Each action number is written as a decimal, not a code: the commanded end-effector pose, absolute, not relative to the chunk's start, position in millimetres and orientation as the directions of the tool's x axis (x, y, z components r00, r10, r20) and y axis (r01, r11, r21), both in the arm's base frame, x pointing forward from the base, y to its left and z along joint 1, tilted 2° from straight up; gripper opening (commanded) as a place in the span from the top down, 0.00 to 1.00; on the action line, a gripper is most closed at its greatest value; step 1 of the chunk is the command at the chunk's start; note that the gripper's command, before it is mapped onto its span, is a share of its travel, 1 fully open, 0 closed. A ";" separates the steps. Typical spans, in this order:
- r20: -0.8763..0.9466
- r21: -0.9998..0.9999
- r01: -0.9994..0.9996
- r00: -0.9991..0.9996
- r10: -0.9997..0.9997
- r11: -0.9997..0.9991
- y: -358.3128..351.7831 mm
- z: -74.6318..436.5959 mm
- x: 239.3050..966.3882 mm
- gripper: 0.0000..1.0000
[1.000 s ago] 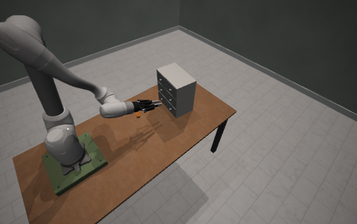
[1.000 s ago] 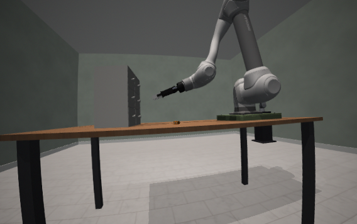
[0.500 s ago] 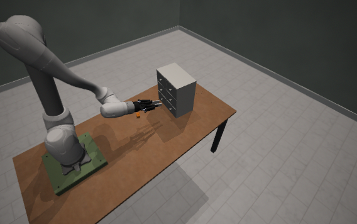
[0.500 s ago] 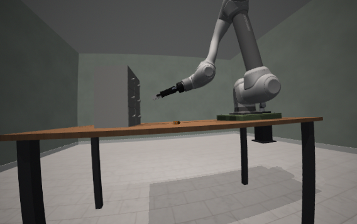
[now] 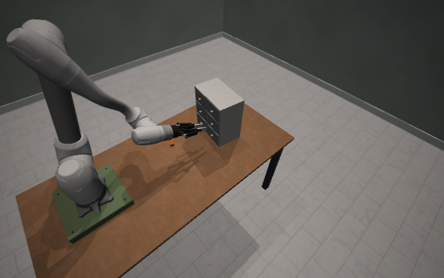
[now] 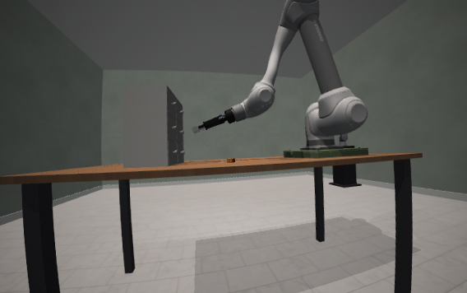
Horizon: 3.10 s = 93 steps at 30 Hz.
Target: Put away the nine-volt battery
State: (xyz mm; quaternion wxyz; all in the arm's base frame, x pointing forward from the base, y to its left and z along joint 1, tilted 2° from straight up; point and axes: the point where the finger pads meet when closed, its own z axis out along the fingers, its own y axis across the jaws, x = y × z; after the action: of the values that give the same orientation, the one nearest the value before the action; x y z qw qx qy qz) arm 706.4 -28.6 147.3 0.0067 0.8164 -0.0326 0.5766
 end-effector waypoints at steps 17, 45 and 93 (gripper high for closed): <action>0.942 -0.027 -0.061 0.333 -0.046 -0.998 -30.1 138.9 734.6 0.80; 0.942 -0.027 -0.061 0.333 -0.046 -0.998 -30.2 138.9 736.5 0.80; 0.942 -0.027 -0.061 0.333 -0.046 -0.998 -32.2 139.2 769.5 0.80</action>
State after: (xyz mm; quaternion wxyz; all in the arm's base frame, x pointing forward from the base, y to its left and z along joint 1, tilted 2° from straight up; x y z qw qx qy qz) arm 769.5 -32.3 139.1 0.0067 0.8164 -0.0326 0.5766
